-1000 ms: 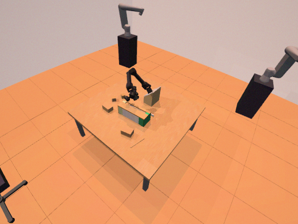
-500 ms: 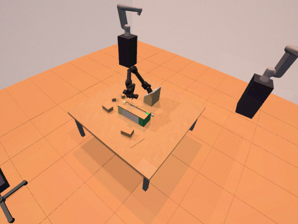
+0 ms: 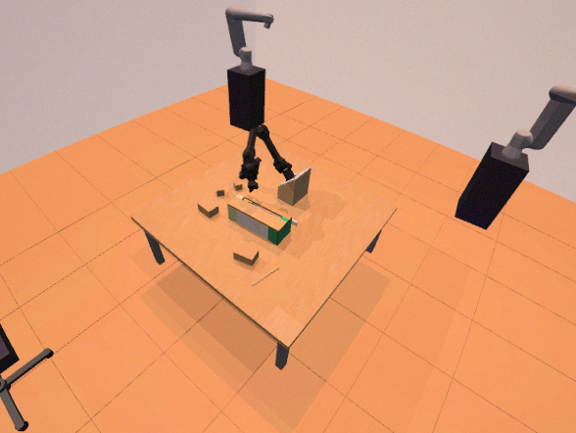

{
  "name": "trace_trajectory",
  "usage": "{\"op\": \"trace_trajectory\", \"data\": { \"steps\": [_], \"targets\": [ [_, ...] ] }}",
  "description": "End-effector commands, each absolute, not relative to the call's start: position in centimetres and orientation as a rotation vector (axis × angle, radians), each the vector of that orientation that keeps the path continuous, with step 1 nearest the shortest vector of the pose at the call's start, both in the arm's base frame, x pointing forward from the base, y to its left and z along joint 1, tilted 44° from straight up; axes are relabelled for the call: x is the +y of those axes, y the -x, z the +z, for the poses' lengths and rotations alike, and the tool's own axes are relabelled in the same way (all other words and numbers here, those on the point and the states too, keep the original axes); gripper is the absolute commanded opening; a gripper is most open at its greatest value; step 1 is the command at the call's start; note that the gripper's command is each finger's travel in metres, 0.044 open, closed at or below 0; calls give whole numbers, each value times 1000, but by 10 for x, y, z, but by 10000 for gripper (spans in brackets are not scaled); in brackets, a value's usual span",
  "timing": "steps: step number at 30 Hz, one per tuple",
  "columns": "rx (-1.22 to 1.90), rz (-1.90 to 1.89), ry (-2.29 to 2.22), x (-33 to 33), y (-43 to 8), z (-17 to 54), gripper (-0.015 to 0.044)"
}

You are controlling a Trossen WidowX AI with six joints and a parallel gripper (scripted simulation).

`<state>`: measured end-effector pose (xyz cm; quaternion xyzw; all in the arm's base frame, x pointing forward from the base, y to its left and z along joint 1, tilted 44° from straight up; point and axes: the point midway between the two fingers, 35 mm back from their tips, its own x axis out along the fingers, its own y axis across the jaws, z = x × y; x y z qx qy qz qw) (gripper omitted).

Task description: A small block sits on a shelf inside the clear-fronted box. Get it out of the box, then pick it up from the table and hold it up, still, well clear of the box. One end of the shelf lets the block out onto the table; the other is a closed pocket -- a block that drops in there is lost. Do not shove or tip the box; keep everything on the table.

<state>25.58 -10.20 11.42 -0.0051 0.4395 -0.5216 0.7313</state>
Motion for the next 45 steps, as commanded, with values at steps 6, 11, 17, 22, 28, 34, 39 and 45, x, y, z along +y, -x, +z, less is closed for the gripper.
{"op": "trace_trajectory", "data": {
  "steps": [6,11,17,22,28,34,39,45],
  "targets": [
    [73,-1459,-1201,-107,-238,123,285],
    [-188,-1466,-1519,-108,-235,127,285],
    [-510,-1433,-1892,-109,-232,132,285],
    [-629,-1414,-2019,-109,-231,133,285],
    [-629,-1414,-2019,-109,-231,133,285],
    [-629,-1414,-2019,-109,-231,133,285],
    [-627,-1422,-2022,-121,-233,119,285],
    [-630,-1415,-2018,-170,-225,70,285]
  ]
}}
